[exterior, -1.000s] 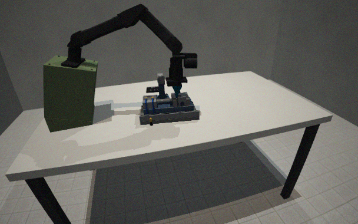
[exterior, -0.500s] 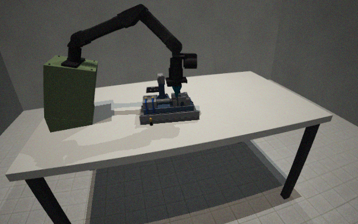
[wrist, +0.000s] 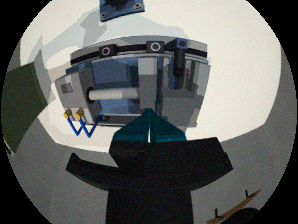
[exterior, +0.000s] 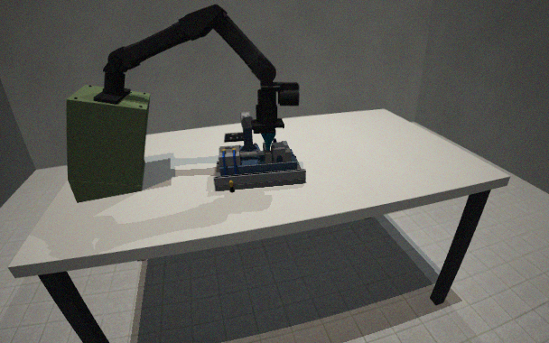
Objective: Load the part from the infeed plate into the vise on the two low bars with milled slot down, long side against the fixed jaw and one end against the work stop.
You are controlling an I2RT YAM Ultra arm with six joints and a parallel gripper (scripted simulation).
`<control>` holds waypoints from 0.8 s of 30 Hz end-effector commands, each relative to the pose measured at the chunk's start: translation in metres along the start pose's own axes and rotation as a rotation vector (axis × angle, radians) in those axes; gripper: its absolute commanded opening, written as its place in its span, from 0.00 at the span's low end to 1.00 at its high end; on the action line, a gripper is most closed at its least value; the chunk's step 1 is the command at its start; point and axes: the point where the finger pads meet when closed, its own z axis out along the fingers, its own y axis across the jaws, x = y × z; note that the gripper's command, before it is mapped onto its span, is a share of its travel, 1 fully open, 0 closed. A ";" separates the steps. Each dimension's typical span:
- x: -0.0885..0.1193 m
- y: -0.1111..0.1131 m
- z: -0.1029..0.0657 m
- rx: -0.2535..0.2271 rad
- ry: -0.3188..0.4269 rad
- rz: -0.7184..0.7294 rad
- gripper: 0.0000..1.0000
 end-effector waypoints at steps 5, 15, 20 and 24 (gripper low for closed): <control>0.004 -0.020 -0.025 0.071 0.000 -0.002 0.00; 0.003 -0.010 -0.022 0.042 -0.004 0.001 0.00; 0.004 -0.005 -0.023 0.027 -0.005 0.004 0.00; 0.004 -0.008 -0.031 0.036 -0.004 0.003 0.00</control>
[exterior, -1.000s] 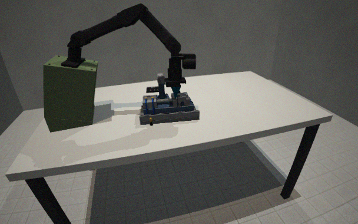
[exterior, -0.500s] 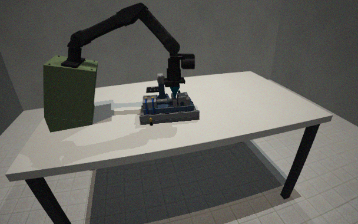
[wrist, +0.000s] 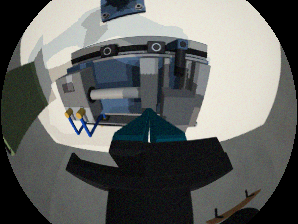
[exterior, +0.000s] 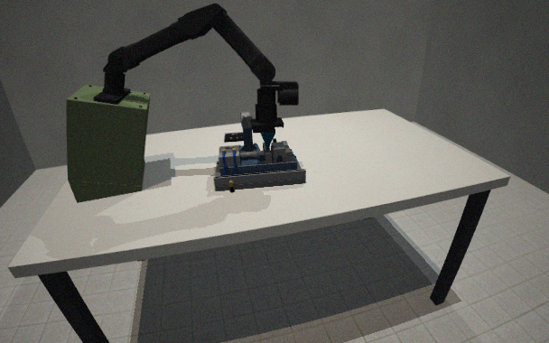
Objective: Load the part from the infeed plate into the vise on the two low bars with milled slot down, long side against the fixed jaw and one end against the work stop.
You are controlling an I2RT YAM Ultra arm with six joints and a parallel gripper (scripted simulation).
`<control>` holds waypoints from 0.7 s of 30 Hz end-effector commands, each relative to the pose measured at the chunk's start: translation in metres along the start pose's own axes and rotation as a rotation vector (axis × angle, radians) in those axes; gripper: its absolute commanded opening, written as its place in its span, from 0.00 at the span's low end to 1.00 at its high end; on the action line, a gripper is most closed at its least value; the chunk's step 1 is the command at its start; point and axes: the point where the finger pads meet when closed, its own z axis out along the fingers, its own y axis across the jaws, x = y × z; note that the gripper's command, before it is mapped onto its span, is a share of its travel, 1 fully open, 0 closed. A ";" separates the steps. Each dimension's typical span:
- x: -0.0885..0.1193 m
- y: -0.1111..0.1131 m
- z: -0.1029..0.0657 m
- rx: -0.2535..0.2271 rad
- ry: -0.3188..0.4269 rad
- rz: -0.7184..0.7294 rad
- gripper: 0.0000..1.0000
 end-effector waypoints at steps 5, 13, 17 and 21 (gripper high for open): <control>0.004 -0.006 -0.037 0.026 -0.005 0.005 0.00; 0.004 -0.007 -0.054 0.031 -0.005 0.004 0.00; 0.004 -0.008 -0.064 0.033 -0.004 0.004 0.00; 0.004 -0.005 -0.071 0.029 -0.005 0.005 0.00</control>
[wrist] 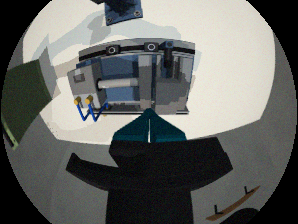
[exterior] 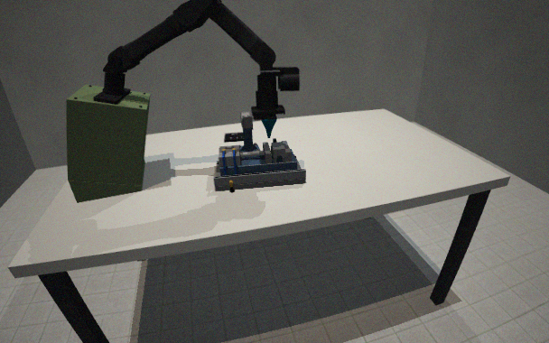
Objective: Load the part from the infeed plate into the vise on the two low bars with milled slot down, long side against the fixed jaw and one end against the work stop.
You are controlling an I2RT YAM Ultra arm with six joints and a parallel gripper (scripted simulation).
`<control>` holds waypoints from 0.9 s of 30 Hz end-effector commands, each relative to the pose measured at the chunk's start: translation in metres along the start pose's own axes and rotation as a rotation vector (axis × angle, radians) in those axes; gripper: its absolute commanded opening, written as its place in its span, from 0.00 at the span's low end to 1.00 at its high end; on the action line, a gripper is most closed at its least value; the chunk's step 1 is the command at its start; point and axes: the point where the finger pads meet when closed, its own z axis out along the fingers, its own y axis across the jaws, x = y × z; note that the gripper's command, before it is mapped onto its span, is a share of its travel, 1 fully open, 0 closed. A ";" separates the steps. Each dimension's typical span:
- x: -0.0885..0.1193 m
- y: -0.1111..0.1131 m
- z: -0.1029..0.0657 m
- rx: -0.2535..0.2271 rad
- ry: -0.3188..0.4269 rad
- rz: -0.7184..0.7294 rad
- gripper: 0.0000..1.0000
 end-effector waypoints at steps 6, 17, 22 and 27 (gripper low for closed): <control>0.003 -0.002 -0.035 0.015 -0.009 0.006 0.00; 0.002 -0.002 -0.036 0.016 -0.010 0.006 0.00; 0.002 -0.002 -0.036 0.016 -0.010 0.006 0.00; 0.003 -0.004 -0.037 0.021 -0.009 0.016 0.00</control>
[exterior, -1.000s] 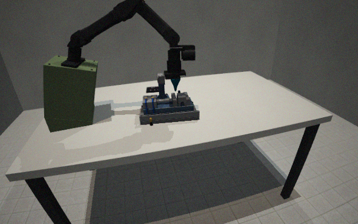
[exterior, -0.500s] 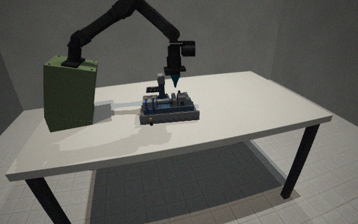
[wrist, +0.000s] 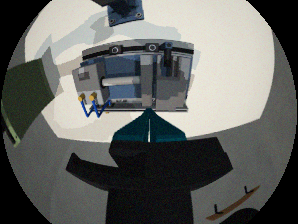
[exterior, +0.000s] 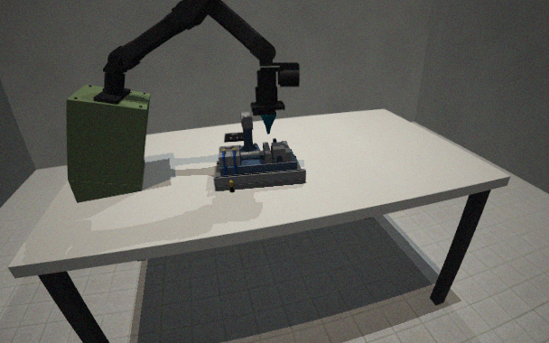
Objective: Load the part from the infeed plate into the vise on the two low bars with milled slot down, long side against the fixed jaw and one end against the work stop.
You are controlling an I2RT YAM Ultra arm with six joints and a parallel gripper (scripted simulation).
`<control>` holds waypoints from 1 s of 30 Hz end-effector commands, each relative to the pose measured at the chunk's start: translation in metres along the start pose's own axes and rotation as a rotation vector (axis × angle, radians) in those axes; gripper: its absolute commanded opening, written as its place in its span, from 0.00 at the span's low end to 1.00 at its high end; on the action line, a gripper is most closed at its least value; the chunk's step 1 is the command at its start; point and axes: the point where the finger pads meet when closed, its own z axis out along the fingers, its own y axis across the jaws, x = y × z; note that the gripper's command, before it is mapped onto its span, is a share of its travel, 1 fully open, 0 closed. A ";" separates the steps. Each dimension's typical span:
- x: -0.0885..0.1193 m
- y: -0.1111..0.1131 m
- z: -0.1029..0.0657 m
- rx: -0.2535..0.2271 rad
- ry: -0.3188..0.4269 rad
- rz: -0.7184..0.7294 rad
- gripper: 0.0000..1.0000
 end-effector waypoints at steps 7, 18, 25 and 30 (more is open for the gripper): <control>0.010 -0.010 -0.013 0.015 -0.011 0.235 0.00; 0.020 -0.017 -0.013 0.014 -0.014 0.610 0.00; 0.027 -0.021 -0.013 0.012 -0.015 0.839 0.00; 0.031 -0.024 -0.013 0.012 -0.016 0.984 0.00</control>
